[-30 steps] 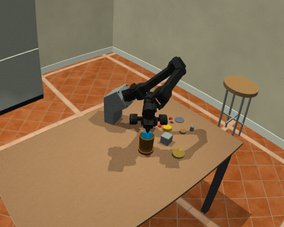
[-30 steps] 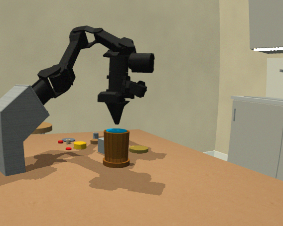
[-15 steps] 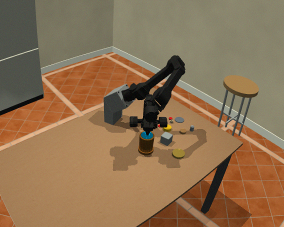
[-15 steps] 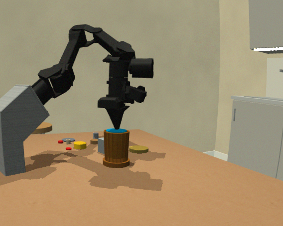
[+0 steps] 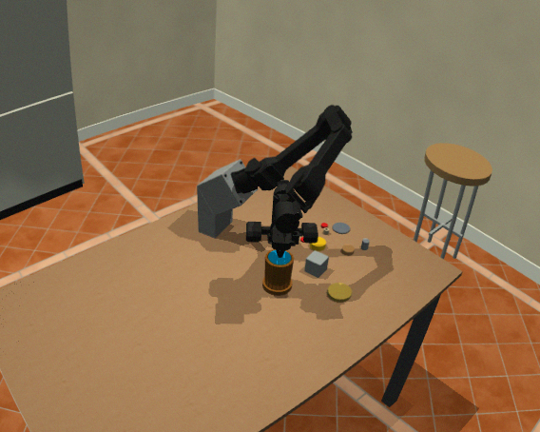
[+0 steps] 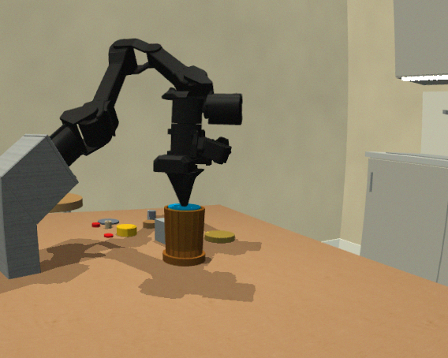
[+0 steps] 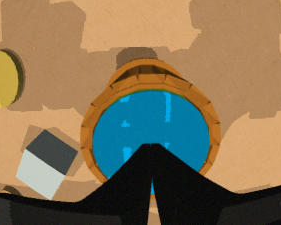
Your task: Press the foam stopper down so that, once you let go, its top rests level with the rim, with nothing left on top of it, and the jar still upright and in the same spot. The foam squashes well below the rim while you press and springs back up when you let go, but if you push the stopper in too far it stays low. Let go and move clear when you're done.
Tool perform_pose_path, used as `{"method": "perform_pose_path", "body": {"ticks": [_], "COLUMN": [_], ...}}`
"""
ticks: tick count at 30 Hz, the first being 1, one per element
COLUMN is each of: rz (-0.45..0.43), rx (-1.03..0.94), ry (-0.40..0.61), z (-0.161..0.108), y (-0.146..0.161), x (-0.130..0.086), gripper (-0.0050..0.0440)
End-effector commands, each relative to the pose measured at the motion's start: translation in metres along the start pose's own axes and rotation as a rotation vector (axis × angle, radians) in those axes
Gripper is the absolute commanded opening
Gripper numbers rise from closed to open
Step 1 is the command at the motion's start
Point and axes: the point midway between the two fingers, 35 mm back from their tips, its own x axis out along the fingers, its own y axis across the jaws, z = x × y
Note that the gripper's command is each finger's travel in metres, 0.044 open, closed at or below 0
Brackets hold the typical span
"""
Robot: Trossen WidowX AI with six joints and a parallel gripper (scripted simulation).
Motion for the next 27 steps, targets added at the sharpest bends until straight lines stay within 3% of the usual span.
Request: {"method": "perform_pose_path", "body": {"ticks": [1,27], "rz": [-0.004,-0.004], "rx": [-0.007,-0.007], "ry": [-0.009,-0.009], "z": [0.0014,-0.0009], "y": [0.0009,0.0003], "x": [-0.0012,0.0008], "gripper": [0.0000,0.0000]}}
